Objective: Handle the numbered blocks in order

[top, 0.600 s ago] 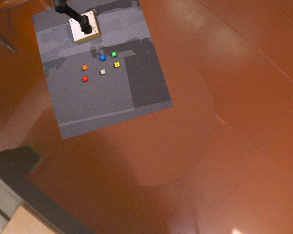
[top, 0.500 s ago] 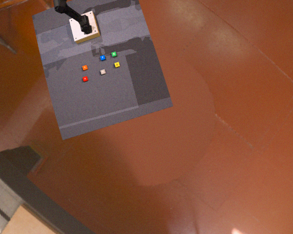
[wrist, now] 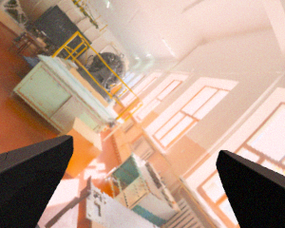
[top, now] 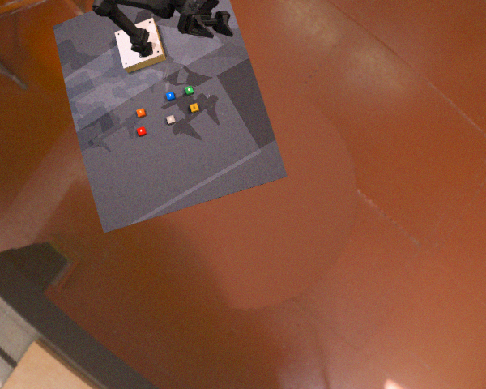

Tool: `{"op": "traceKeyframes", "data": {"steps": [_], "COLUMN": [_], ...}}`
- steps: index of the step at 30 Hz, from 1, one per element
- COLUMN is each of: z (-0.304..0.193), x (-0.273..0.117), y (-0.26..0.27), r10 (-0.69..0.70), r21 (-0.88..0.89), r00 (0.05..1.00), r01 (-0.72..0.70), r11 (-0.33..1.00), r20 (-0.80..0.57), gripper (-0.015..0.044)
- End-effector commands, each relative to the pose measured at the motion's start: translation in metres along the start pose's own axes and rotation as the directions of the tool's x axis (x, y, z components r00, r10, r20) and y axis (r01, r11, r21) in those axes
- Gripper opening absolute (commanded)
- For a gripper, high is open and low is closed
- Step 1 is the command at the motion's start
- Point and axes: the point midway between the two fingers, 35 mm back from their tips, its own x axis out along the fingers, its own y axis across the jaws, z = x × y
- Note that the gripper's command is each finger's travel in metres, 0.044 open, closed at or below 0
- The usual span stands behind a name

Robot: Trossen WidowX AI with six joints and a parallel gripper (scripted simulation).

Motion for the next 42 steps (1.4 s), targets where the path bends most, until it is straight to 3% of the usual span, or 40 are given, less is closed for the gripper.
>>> {"op": "traceKeyframes", "data": {"steps": [1,10,20,25,30,34,42], "z": [-0.072,-0.237,-0.394,-0.446,-0.468,-0.469,-0.469], "x": [0.023,0.020,-0.072,-0.149,-0.232,-0.259,-0.259], "y": [-0.002,-0.022,-0.055,-0.066,-0.069,-0.069,-0.069], "r10": [0.052,0.148,0.292,0.415,0.577,0.634,0.635], "r21": [-0.046,0.012,0.275,0.421,0.506,0.512,0.512], "r00": [0.982,0.795,0.353,0.079,-0.154,-0.210,-0.211], "r01": [-0.061,-0.175,-0.100,0.077,0.337,0.431,0.432], "r11": [0.997,0.985,0.956,0.904,0.794,0.743,0.742], "r20": [-0.181,-0.588,-0.889,-0.906,-0.802,-0.744,-0.743], "gripper": [0.0400,0.0400,0.0400,0.0400,0.0400,0.0400,0.0400]}}
